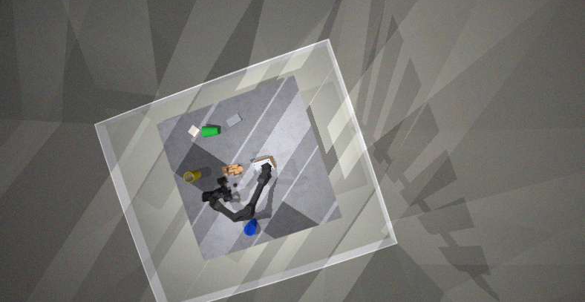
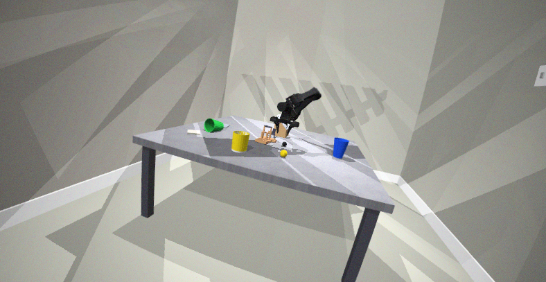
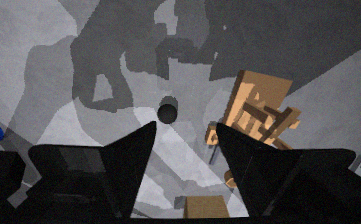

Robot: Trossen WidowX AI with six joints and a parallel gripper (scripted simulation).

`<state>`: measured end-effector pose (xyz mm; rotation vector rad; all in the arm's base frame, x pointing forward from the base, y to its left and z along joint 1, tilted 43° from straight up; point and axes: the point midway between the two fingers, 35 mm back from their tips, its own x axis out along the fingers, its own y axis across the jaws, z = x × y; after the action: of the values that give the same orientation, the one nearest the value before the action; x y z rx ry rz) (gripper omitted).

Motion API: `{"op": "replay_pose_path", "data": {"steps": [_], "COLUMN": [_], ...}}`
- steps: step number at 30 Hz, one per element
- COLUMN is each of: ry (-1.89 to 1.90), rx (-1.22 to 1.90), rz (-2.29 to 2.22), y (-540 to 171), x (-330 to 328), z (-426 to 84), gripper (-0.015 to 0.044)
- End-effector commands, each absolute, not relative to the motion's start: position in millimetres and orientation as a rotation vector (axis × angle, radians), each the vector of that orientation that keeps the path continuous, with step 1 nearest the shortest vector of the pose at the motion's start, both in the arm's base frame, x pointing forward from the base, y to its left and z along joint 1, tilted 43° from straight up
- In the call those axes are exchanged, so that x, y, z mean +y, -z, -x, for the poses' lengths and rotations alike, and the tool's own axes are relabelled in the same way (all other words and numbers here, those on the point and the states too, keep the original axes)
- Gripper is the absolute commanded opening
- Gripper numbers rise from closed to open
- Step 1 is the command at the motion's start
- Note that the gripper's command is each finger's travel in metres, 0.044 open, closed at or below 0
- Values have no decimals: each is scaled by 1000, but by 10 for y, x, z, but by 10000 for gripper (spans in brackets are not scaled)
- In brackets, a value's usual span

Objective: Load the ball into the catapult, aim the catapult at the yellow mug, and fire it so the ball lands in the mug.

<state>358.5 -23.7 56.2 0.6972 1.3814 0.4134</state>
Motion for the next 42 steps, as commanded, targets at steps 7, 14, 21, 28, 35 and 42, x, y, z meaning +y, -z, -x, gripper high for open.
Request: {"op": "replay_pose_path", "data": {"steps": [7, 14, 21, 28, 35, 42], "ry": [-437, -437, -437, -437, -438, -438], "rx": [1371, 1371, 1371, 1371, 1370, 1370], "rz": [-695, -696, -696, -696, -697, -697], "y": [-516, -451, -366, -282, -203, -195], "x": [153, 211, 285, 360, 435, 442], "z": [-3507, -3523, -3544, -3560, -3573, -3574], "gripper": [300, 300, 300, 300, 300, 169]}}
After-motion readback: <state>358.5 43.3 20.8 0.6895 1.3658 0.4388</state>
